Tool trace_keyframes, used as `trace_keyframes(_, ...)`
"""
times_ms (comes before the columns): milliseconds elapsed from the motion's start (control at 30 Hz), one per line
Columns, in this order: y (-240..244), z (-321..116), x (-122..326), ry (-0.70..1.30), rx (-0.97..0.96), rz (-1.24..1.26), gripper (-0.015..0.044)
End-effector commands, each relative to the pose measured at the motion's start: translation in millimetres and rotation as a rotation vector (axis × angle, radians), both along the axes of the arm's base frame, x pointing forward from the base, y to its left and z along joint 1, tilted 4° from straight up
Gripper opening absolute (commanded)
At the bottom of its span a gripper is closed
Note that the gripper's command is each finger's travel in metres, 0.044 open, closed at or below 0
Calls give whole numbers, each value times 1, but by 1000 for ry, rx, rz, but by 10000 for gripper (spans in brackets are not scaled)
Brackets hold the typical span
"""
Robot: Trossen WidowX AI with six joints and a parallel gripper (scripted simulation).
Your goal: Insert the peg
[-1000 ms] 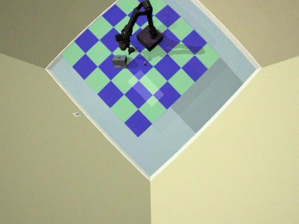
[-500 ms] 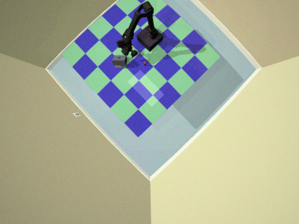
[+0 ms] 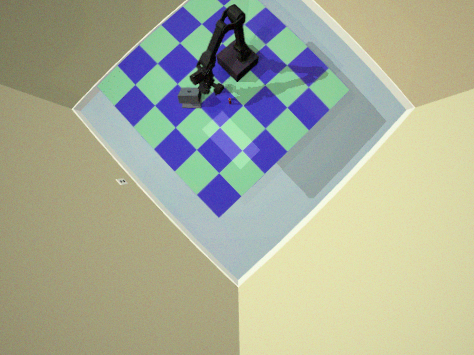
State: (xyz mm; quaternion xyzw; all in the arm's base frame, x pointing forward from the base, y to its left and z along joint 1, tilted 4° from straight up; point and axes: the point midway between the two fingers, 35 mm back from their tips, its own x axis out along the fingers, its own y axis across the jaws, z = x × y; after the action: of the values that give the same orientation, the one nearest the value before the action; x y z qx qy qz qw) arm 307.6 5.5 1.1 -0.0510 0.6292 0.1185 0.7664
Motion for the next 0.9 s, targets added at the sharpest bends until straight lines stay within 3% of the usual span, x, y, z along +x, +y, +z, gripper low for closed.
trace_keyframes(0, 12, 3, -1, 19, -9, 24, 440)
trace_keyframes(867, 94, 22, -23, 125, -89, 227, 440)
